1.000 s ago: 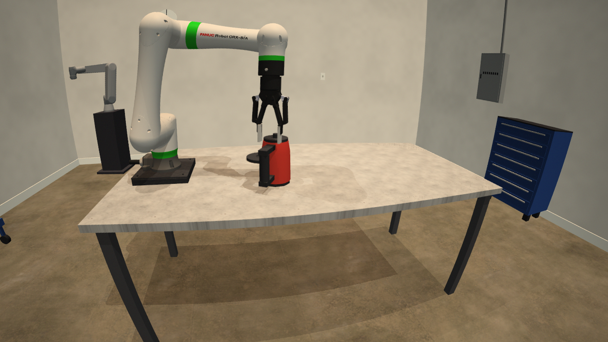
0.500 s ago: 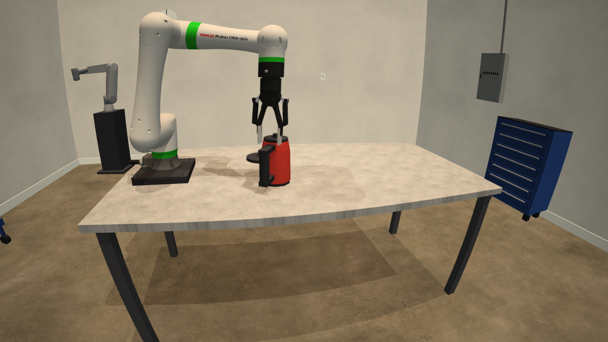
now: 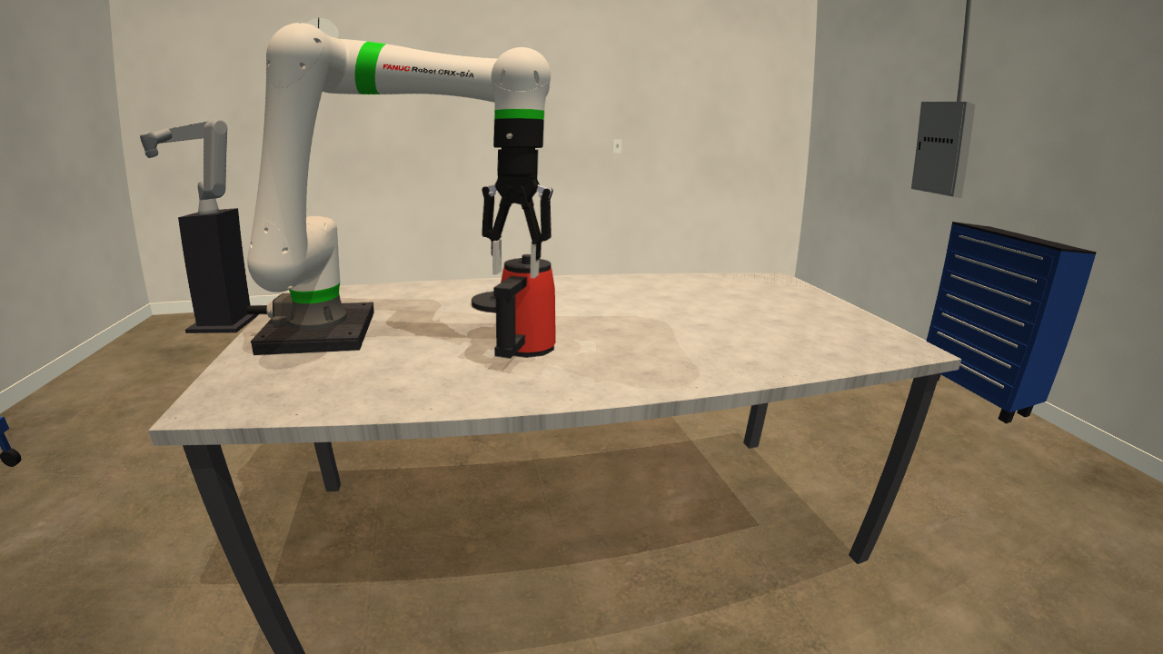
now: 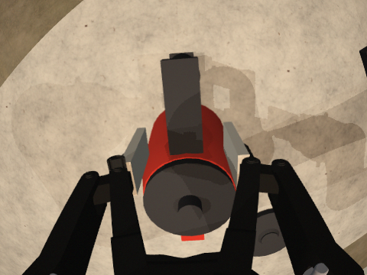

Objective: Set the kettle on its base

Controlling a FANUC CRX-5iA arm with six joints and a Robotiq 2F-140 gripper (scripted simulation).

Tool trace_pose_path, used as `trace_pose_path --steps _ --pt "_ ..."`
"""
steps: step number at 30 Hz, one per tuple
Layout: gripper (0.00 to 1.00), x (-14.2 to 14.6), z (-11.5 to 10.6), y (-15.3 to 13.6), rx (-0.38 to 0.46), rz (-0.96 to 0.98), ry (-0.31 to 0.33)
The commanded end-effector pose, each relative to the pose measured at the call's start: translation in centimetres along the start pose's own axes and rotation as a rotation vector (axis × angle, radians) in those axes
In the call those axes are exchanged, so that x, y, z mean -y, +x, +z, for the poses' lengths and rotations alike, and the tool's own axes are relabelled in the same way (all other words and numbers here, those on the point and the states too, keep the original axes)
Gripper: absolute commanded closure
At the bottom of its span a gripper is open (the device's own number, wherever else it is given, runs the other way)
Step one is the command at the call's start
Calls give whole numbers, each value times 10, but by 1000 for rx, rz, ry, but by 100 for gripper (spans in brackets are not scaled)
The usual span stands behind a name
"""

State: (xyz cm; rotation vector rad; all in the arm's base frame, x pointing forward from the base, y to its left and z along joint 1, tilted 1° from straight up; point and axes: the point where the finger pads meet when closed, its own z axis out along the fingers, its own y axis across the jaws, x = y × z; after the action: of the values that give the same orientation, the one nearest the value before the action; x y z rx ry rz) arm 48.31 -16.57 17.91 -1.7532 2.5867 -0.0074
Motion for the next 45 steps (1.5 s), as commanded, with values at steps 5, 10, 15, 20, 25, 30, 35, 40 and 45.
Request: trace_pose_path --steps 5,10,15,20,25,30,35,40,45 --pt "53 0 0 0 0 0 0" --pt "53 0 0 0 0 0 0" --pt "53 0 0 0 0 0 0" --pt "53 0 4 0 0 0 0" --pt "53 0 11 0 0 0 0" --pt "53 0 20 0 0 0 0" --pt "53 0 32 0 0 0 0" --pt "53 0 42 0 0 0 0" --pt "53 0 46 0 0 0 0"
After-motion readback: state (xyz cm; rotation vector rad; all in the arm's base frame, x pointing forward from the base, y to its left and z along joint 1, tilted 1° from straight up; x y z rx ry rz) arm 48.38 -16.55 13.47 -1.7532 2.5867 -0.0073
